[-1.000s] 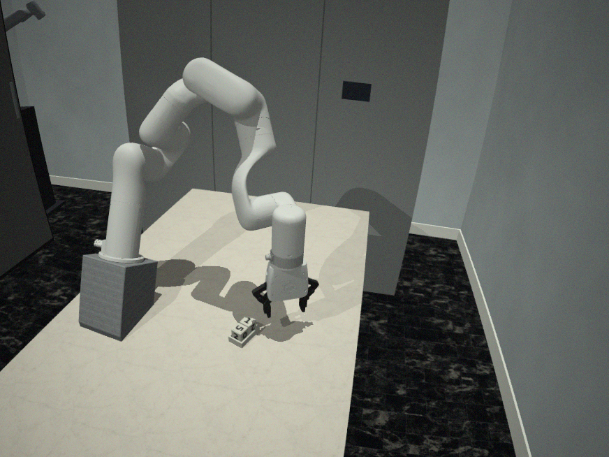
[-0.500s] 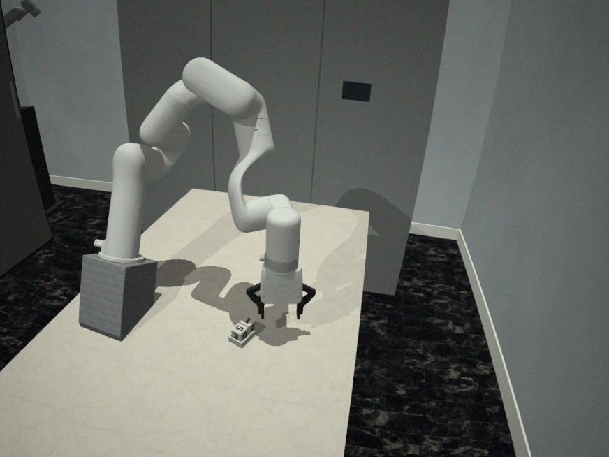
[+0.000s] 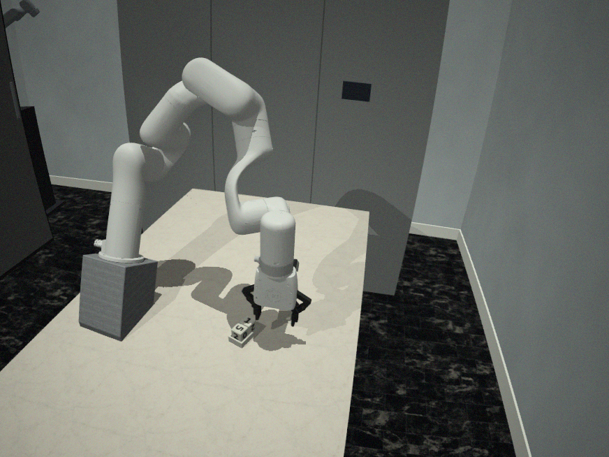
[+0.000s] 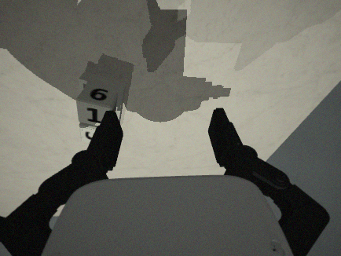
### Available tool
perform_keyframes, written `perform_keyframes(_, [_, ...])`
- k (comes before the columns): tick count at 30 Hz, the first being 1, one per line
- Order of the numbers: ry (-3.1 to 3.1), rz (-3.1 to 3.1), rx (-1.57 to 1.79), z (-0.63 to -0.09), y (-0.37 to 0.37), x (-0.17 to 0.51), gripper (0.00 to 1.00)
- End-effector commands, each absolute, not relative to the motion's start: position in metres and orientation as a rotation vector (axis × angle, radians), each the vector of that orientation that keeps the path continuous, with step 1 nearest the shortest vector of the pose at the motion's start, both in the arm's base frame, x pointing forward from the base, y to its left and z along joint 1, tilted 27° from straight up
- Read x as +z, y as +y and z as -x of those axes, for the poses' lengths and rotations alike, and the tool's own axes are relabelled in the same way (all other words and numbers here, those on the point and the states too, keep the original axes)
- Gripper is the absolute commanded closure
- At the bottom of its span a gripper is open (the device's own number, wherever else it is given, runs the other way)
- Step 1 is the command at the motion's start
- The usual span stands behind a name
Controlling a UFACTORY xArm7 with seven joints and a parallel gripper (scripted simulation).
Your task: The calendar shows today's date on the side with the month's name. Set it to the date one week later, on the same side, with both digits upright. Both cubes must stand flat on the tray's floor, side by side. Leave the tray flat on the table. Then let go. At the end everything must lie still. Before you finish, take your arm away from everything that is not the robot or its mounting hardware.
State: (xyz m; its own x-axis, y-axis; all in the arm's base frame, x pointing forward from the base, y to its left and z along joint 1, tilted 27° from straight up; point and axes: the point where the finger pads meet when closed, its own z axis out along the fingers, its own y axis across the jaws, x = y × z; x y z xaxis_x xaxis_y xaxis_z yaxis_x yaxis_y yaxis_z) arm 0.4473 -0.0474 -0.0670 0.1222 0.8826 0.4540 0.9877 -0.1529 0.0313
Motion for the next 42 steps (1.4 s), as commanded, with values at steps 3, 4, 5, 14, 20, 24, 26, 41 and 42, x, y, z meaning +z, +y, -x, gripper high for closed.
perform_keyframes(3, [-1.718,2.207,-0.516,-0.445,-0.055,-0.069,0.0])
perform_keyframes(4, [-1.667,2.238,-0.505,-0.445,-0.055,-0.069,0.0])
perform_keyframes(5, [-1.613,2.27,-0.494,-0.444,-0.056,-0.07,0.0])
perform_keyframes(14, [-1.51,2.326,-0.473,-0.435,-0.071,-0.078,0.0])
perform_keyframes(20, [-1.398,2.382,-0.45,-0.433,-0.073,-0.079,0.0])
perform_keyframes(24, [-1.235,2.454,-0.416,-0.432,-0.075,-0.08,0.0])
perform_keyframes(26, [-1.18,2.476,-0.404,-0.428,-0.082,-0.084,0.0])
perform_keyframes(41, [-0.85,2.582,-0.332,-0.42,-0.093,-0.09,0.0])
perform_keyframes(42, [-0.839,2.585,-0.33,-0.417,-0.099,-0.093,0.0])
